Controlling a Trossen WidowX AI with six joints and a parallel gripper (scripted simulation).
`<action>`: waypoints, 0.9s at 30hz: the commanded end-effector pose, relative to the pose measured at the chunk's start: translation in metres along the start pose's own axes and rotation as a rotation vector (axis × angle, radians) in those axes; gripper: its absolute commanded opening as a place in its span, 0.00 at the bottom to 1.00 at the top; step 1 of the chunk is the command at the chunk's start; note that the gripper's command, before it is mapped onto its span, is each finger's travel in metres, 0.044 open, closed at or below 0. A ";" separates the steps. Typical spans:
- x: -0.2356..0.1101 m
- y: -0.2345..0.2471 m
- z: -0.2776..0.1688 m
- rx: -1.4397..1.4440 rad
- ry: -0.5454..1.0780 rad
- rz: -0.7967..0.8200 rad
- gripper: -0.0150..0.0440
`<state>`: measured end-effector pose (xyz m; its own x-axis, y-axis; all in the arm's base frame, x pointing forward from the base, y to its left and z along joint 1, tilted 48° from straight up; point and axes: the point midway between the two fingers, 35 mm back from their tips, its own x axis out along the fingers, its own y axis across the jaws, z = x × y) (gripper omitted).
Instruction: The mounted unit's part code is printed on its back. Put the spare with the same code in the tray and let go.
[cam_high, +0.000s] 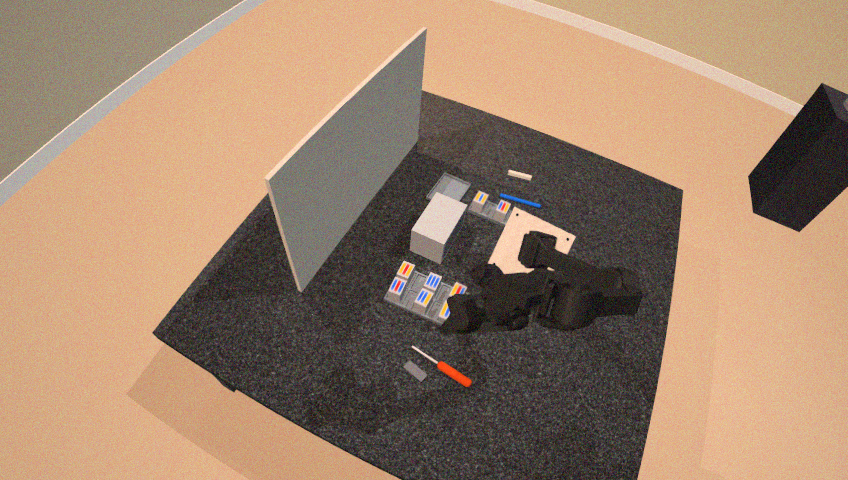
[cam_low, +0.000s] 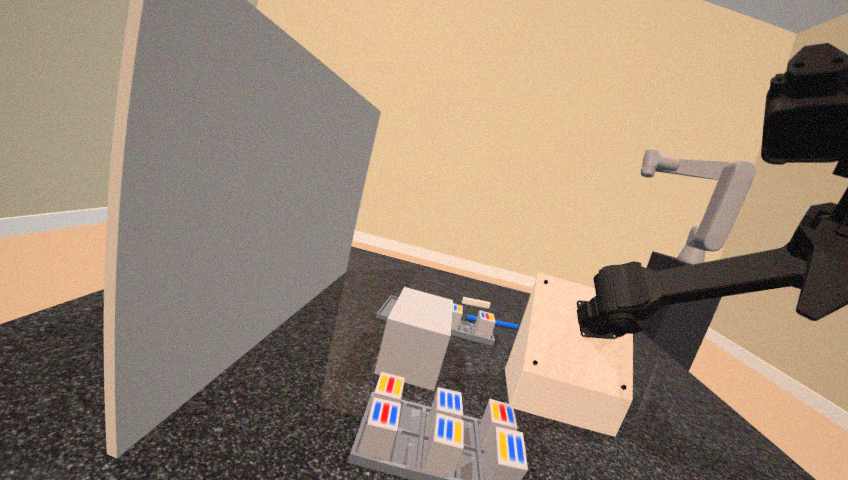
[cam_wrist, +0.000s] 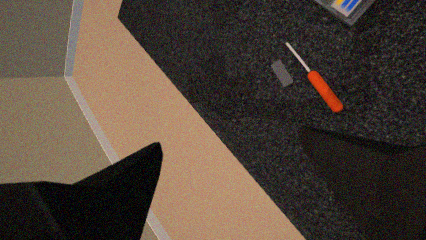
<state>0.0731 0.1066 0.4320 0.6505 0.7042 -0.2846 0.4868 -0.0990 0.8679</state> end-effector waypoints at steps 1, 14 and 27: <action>0.039 0.020 0.055 -0.115 -0.070 -0.114 1.00; 0.107 0.025 0.207 -0.376 -0.068 -0.385 1.00; 0.136 -0.037 0.362 -0.591 0.125 -0.553 1.00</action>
<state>0.3367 -0.0202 0.2588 0.3824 0.6038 -0.6994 0.3676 0.5951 0.7147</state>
